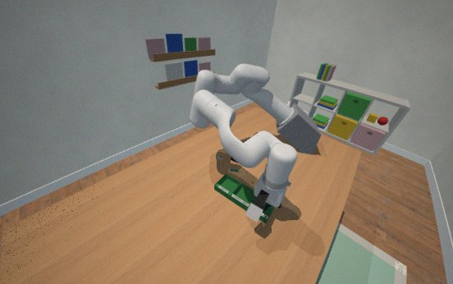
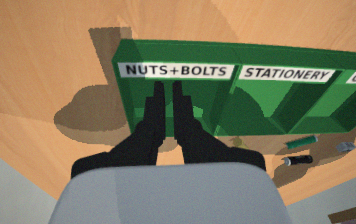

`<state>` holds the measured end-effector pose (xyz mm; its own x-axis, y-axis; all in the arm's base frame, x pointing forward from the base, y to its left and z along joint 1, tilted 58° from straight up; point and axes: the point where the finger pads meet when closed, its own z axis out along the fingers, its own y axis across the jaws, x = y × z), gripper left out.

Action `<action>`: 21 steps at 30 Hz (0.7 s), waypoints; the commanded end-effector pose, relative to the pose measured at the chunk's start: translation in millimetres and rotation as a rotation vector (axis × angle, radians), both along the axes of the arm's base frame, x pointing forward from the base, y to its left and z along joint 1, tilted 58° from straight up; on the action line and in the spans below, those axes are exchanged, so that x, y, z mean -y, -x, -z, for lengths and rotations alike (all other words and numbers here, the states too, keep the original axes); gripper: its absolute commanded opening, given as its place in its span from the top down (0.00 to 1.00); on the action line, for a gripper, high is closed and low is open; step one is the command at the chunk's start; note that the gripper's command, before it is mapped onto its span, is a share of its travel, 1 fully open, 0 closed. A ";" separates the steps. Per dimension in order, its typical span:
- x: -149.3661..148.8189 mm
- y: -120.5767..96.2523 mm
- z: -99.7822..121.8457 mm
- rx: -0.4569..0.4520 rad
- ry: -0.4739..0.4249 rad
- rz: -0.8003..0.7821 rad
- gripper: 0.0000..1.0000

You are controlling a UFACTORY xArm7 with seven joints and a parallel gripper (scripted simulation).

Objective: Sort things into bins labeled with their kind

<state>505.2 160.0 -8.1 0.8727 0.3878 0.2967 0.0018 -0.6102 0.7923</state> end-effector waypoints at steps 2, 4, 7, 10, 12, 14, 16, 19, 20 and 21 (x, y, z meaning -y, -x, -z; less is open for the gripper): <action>-7.4 3.2 -3.8 0.001 -0.004 -0.005 0.93; -9.3 4.5 -5.2 0.001 -0.004 -0.005 0.93; -10.2 5.1 -5.9 0.001 -0.004 -0.005 0.93; -12.9 7.1 -8.1 0.001 -0.004 -0.005 0.93; -14.8 8.4 -9.5 0.001 -0.004 -0.005 0.93; -16.6 9.7 -10.9 0.001 -0.004 -0.005 0.93; -18.4 11.1 -12.4 0.001 -0.004 -0.005 0.93; -21.2 13.0 -14.5 0.001 -0.004 -0.005 0.93; -24.0 15.0 -16.7 0.001 -0.004 -0.005 0.93; -26.7 17.0 -18.9 0.001 -0.004 -0.005 0.93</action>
<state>492.6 177.8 5.7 0.8727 0.3878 0.2966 0.0018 -0.6101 0.7923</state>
